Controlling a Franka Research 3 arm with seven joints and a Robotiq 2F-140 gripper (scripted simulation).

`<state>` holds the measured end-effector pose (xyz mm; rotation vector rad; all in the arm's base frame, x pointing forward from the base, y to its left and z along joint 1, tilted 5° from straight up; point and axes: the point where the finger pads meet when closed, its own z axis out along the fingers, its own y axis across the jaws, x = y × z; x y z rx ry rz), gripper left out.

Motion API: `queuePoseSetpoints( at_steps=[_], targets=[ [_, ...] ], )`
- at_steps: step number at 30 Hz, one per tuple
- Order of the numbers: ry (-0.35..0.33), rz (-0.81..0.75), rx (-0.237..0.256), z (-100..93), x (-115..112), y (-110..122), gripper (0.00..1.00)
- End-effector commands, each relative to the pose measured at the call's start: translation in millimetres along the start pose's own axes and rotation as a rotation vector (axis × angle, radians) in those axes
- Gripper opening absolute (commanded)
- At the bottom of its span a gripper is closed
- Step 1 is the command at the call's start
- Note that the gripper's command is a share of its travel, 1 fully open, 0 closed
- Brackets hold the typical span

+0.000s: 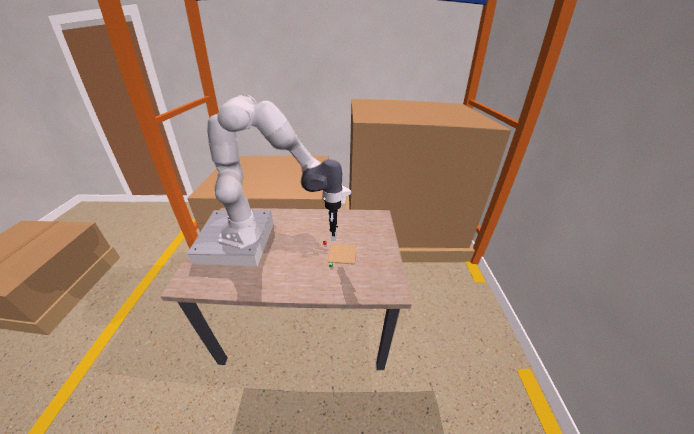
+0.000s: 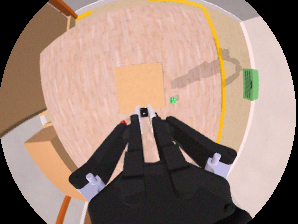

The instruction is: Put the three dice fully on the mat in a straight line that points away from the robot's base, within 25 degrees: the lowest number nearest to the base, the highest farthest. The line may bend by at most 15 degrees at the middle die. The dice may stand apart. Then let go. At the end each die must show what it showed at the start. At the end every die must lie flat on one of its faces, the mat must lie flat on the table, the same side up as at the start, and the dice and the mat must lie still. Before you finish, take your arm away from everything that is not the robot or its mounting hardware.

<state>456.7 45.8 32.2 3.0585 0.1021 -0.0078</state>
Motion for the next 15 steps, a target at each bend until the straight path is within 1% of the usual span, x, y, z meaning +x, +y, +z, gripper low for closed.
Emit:
queuePoseSetpoints(
  at_steps=[1, 2, 4, 11, 15],
  targets=[
    [-0.008, -0.025, 0.003, 15.9, -4, -1, 0.07],
    [-0.008, -0.025, 0.003, 20.4, -4, -1, 0.07],
    [-0.008, -0.025, 0.003, 20.4, -4, -1, 0.07],
    [-0.008, -0.025, 0.003, 54.2, -4, 0, 0.07],
    [-0.008, -0.025, 0.003, 70.3, -4, 0, 0.07]
  ],
)
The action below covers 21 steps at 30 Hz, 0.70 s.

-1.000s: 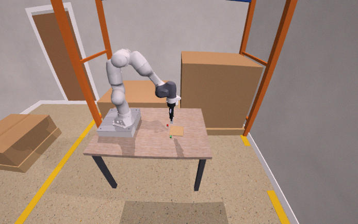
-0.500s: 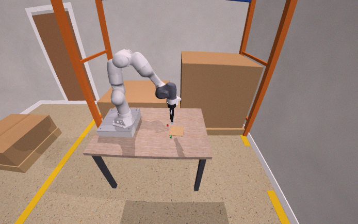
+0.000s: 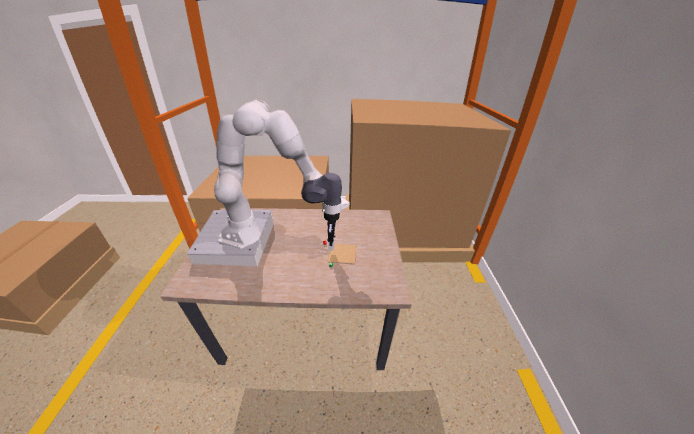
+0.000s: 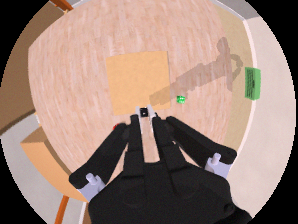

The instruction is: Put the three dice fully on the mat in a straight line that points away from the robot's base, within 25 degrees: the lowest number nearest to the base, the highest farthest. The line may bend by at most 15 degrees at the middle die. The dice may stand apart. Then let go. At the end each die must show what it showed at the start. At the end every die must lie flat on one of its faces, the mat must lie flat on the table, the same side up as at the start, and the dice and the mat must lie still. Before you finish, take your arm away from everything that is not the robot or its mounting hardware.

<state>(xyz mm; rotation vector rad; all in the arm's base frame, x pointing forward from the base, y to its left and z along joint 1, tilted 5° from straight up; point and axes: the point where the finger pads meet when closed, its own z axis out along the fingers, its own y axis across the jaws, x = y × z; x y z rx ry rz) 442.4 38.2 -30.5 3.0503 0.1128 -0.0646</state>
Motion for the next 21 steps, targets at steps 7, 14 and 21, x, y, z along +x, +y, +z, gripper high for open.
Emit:
queuePoseSetpoints(
  at_steps=[7, 14, 21],
  targets=[
    [0.029, -0.017, 0.009, 19.0, 11, -2, 0.07],
    [0.029, -0.017, 0.009, 22.1, 11, -2, 0.07],
    [0.029, -0.017, 0.009, 22.1, 11, -2, 0.07]
  ],
)
